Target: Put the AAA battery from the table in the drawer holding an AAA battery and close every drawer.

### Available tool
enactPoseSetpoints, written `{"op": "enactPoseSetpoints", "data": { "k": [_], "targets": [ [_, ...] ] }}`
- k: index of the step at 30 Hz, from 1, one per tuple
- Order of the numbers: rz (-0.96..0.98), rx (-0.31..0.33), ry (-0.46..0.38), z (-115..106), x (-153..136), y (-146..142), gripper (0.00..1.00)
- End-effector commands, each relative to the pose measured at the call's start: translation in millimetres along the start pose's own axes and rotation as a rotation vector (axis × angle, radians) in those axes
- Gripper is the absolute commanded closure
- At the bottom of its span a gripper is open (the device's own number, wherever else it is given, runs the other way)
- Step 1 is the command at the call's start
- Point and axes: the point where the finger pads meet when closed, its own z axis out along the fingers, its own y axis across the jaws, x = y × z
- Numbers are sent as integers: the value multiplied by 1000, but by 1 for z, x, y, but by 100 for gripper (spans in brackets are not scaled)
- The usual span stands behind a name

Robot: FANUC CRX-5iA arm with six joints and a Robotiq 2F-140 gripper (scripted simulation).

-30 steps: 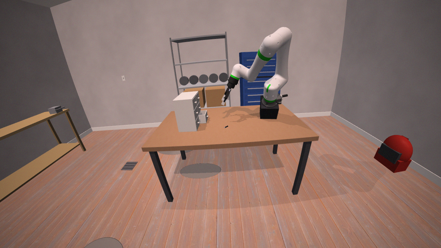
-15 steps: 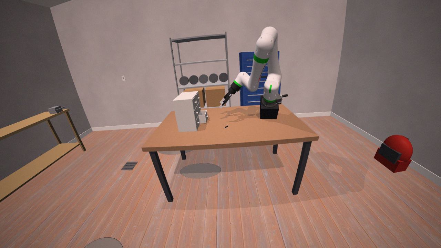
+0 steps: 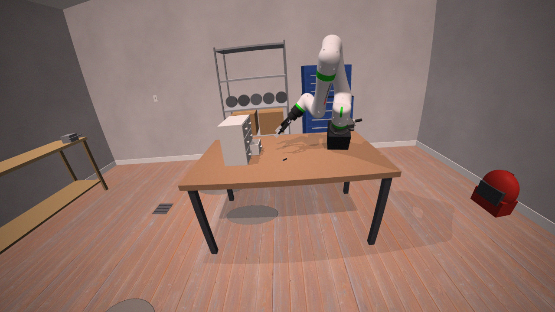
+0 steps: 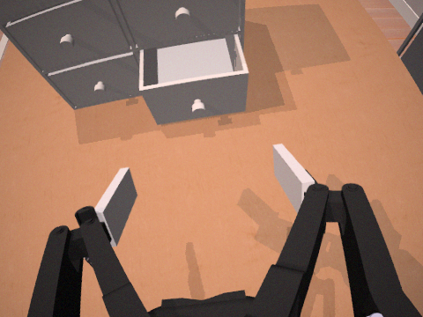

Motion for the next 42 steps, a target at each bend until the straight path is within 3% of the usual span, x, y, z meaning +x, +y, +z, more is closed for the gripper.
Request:
{"op": "enactPoseSetpoints", "data": {
  "k": [1,18,28,42],
  "targets": [
    [-1,1,-1,0,0,0,100],
    [-1,1,-1,1,0,0,100],
    [-1,1,-1,18,-3,0,100],
    [-1,1,-1,91,-14,0,100]
  ]
}}
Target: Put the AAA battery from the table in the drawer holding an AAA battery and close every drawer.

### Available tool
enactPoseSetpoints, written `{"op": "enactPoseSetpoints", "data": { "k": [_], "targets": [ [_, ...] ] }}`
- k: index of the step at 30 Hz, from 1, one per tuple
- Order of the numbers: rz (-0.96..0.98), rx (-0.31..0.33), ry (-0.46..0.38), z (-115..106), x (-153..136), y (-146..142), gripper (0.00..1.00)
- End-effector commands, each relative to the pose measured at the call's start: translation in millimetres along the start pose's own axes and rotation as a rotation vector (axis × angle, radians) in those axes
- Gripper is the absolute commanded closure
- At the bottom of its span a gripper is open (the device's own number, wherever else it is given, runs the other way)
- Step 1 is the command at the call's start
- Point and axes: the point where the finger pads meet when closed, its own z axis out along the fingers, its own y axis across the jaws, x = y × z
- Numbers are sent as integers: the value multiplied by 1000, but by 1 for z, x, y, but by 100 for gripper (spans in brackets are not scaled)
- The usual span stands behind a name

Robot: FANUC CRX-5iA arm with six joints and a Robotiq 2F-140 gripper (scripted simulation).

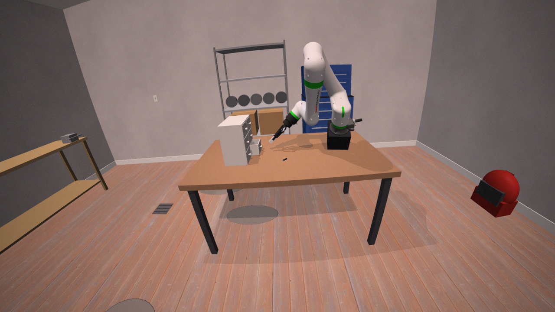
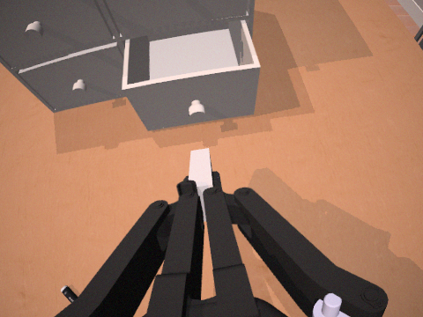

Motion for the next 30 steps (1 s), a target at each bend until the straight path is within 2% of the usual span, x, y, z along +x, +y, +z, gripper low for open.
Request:
{"op": "enactPoseSetpoints", "data": {
  "k": [1,9,30],
  "targets": [
    [-1,0,0,26,-4,0,100],
    [-1,0,0,39,-6,0,100],
    [-1,0,0,39,-6,0,100]
  ]
}}
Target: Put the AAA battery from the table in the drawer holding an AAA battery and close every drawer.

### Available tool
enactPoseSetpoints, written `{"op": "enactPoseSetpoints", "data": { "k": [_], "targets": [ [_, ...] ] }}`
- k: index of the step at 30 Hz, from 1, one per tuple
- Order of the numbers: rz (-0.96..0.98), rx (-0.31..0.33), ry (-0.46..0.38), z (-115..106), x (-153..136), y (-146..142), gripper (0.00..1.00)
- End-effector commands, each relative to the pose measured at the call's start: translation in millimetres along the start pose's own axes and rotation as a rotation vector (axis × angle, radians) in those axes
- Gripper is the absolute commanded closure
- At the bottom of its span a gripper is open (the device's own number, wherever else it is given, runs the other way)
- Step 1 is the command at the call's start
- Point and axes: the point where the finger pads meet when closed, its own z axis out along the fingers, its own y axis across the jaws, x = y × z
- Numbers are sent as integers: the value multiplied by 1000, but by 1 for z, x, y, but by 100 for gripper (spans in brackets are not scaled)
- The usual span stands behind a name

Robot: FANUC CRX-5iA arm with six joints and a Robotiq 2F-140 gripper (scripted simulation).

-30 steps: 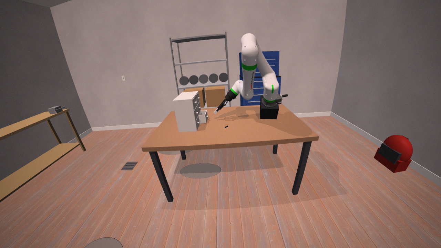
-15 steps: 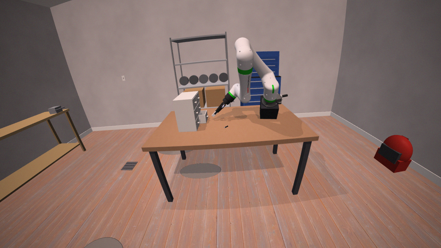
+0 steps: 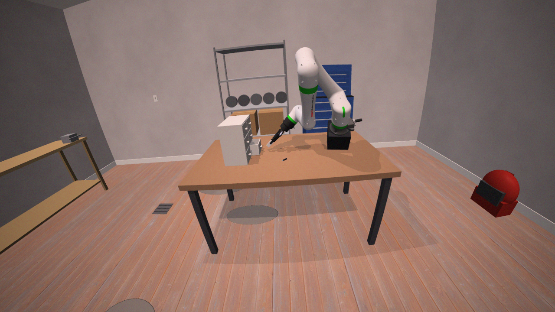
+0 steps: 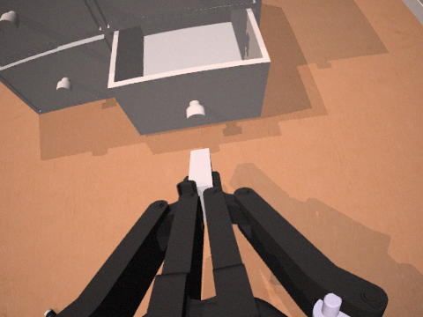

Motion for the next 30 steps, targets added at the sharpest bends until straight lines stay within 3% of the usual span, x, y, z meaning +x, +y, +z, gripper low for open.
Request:
{"op": "enactPoseSetpoints", "data": {
  "k": [1,30],
  "targets": [
    [0,0,0,0,0,0,100],
    [0,0,0,6,6,0,100]
  ]
}}
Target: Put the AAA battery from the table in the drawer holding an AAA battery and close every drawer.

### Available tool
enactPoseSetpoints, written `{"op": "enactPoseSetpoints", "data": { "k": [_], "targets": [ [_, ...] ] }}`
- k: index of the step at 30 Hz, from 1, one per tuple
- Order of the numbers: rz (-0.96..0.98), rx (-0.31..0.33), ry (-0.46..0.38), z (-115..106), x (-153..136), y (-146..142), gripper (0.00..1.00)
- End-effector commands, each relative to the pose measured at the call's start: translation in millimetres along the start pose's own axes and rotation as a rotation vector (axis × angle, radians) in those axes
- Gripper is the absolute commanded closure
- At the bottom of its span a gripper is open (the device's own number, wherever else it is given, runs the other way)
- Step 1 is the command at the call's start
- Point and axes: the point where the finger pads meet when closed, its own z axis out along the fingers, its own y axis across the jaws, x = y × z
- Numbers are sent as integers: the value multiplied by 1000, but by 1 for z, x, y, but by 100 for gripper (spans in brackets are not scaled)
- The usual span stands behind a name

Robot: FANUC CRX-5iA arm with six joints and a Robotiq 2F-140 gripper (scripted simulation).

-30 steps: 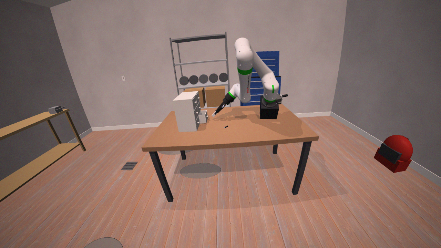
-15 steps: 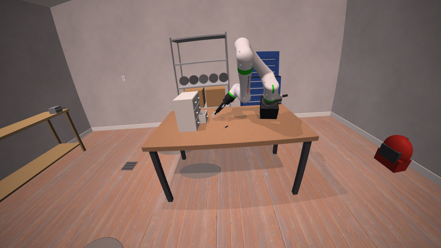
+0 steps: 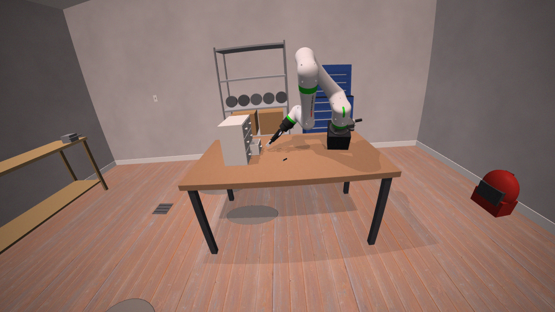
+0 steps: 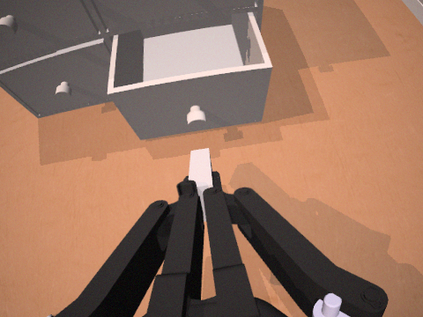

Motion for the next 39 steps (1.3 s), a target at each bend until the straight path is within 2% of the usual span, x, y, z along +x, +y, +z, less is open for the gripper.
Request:
{"op": "enactPoseSetpoints", "data": {
  "k": [1,39],
  "targets": [
    [0,0,0,2,3,0,100],
    [0,0,0,42,42,0,100]
  ]
}}
